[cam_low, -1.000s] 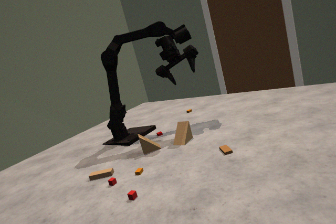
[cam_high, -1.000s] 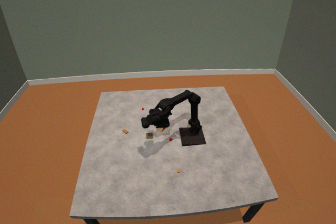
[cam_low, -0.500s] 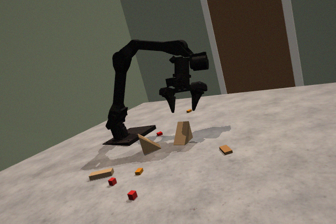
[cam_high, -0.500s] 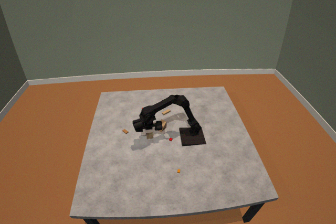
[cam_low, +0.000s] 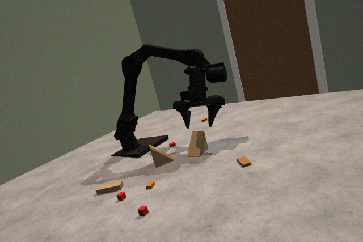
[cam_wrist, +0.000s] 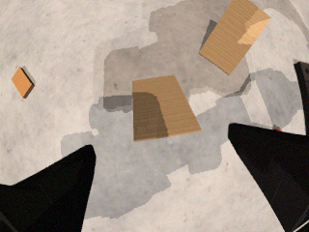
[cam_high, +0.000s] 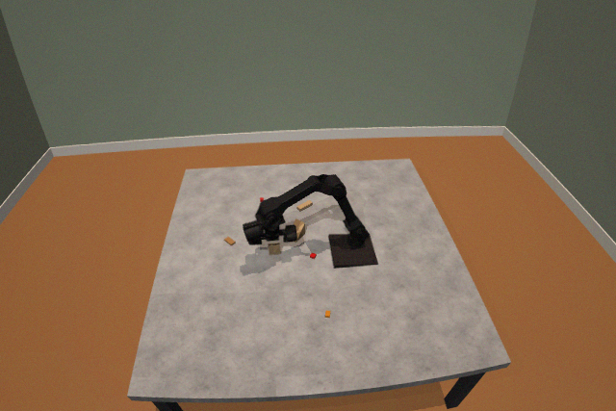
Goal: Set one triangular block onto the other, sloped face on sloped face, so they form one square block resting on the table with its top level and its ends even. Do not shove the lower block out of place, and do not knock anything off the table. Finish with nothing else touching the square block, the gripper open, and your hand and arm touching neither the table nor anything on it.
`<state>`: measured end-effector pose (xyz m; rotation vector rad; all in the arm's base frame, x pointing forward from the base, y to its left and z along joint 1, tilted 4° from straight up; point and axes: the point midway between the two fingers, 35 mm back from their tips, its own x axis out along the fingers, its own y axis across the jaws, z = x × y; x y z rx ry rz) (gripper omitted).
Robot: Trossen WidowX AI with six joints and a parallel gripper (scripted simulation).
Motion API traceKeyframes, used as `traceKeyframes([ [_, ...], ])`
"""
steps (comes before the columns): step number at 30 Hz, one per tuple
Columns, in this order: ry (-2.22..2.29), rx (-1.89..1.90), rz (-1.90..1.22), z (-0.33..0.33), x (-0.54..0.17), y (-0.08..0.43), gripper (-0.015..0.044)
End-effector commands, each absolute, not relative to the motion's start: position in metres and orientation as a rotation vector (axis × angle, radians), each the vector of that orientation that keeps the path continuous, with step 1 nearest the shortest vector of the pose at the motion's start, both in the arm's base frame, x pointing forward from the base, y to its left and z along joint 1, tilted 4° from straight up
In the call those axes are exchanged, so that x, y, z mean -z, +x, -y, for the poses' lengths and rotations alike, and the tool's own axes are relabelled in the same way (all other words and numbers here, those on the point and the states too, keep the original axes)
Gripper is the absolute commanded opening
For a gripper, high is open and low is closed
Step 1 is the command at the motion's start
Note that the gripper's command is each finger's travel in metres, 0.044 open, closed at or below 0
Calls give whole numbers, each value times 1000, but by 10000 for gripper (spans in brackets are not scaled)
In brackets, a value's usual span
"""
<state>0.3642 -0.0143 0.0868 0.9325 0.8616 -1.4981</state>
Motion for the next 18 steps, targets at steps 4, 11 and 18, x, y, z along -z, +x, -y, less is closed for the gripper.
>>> traceKeyframes([
  [4,926,1502,-872,19,-74,363,440],
  [11,926,1502,-871,23,-63,362,440],
  [18,925,1503,-871,27,-52,361,440],
])
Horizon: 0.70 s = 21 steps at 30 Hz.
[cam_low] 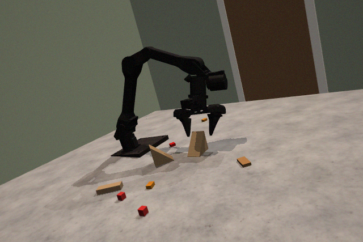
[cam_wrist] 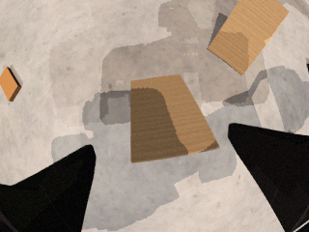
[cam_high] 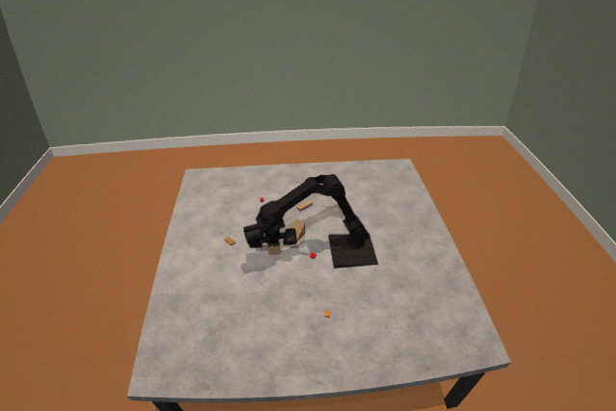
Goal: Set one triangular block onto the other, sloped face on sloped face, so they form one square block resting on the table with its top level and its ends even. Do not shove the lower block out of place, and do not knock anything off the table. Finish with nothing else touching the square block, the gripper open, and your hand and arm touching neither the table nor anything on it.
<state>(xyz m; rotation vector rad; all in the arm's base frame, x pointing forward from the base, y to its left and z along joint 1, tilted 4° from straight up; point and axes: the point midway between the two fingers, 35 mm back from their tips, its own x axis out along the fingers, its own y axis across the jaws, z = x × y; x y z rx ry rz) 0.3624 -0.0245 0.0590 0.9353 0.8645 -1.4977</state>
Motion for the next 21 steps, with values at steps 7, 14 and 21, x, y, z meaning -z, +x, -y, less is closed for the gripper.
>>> traceKeyframes([
  [7,925,1503,-871,32,-42,359,440],
  [14,924,1503,-870,36,-31,357,440],
  [21,924,1504,-870,40,-21,354,440],
])
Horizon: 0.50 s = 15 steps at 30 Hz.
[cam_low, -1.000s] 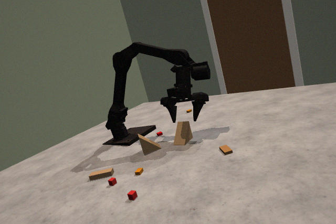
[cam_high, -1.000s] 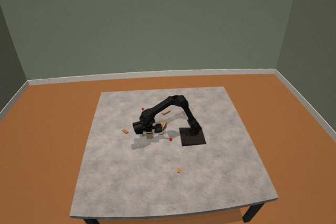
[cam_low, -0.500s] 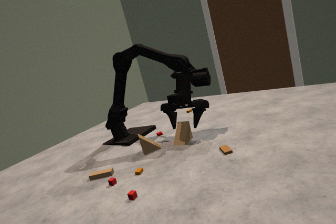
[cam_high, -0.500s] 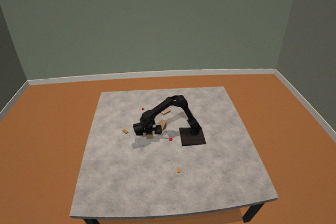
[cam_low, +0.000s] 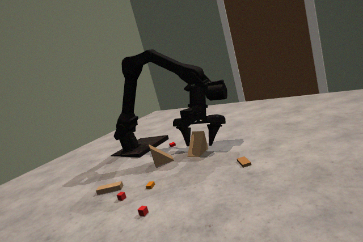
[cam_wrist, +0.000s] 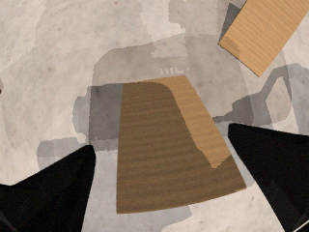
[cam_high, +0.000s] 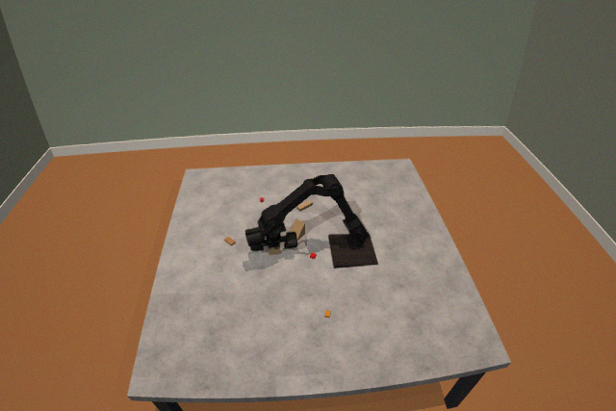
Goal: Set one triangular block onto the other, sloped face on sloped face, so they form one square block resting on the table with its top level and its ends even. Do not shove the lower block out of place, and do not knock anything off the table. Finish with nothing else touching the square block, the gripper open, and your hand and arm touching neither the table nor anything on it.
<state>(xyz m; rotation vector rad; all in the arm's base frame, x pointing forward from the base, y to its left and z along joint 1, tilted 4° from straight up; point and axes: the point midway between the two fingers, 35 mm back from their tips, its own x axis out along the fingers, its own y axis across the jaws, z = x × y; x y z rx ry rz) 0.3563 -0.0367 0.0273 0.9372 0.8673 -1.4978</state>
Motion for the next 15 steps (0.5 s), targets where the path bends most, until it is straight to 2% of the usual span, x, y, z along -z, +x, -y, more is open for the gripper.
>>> traceKeyframes([
  [1,924,1504,-870,41,-20,353,440],
  [4,923,1504,-870,42,-17,353,440],
  [12,923,1504,-870,42,-17,353,230],
  [15,923,1504,-870,42,-17,353,210],
])
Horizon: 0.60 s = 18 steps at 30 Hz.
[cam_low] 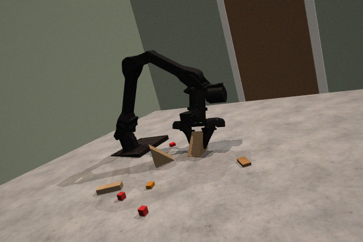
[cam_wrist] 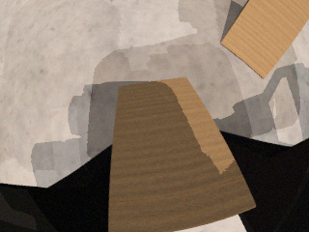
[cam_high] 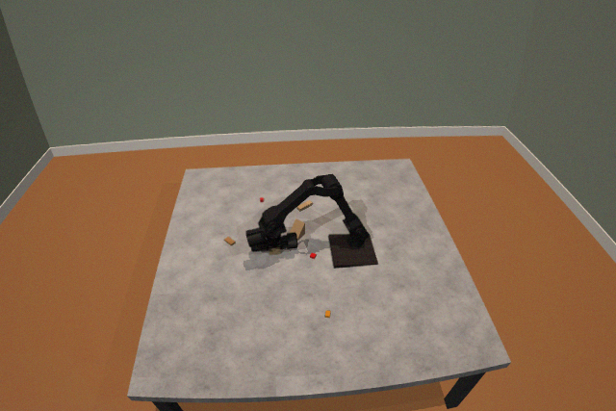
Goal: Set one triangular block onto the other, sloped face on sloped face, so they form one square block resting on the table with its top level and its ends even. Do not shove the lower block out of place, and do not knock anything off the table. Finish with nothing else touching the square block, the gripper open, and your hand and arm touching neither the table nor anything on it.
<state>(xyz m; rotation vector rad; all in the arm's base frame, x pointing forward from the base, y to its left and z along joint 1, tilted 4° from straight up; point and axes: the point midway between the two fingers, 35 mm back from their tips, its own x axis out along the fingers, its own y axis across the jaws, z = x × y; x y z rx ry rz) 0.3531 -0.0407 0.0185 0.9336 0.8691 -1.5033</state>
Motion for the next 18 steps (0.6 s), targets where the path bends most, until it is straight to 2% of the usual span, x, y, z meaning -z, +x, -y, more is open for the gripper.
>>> traceKeyframes([
  [1,923,1504,-870,42,-17,353,203],
  [5,923,1504,-870,42,-17,353,177],
  [12,933,1503,-870,41,-21,353,0],
  [18,933,1503,-870,41,-21,353,0],
])
